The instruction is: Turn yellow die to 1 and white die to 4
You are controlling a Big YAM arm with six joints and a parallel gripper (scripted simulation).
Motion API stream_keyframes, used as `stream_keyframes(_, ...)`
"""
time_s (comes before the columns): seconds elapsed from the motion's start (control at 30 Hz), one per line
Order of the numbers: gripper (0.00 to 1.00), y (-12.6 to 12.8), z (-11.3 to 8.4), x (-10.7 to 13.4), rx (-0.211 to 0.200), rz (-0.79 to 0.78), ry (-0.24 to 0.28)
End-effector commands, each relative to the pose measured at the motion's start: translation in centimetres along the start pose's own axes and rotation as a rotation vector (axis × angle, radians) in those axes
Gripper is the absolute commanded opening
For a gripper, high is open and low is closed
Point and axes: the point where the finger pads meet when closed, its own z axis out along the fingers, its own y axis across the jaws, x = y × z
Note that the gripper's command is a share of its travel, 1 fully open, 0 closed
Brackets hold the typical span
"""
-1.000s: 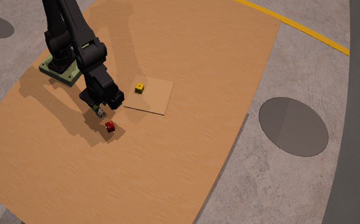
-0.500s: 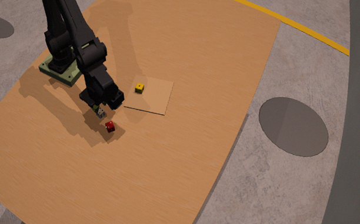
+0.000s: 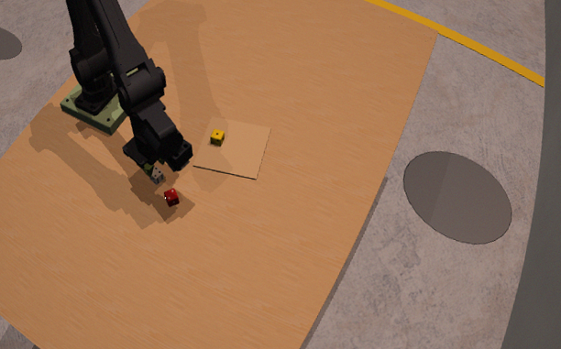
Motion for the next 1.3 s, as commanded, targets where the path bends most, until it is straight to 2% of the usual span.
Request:
stream_keyframes(0.0, 0.39, -0.6, -0.7, -0.8, 0.005, 0.001, -0.034)
stream_keyframes(0.93, 0.39, -0.6, -0.7, -0.8, 0.005, 0.001, -0.034)
stream_keyframes(1.27, 0.39, -0.5, 0.7, -0.3, 0.0, 0.002, -0.013)
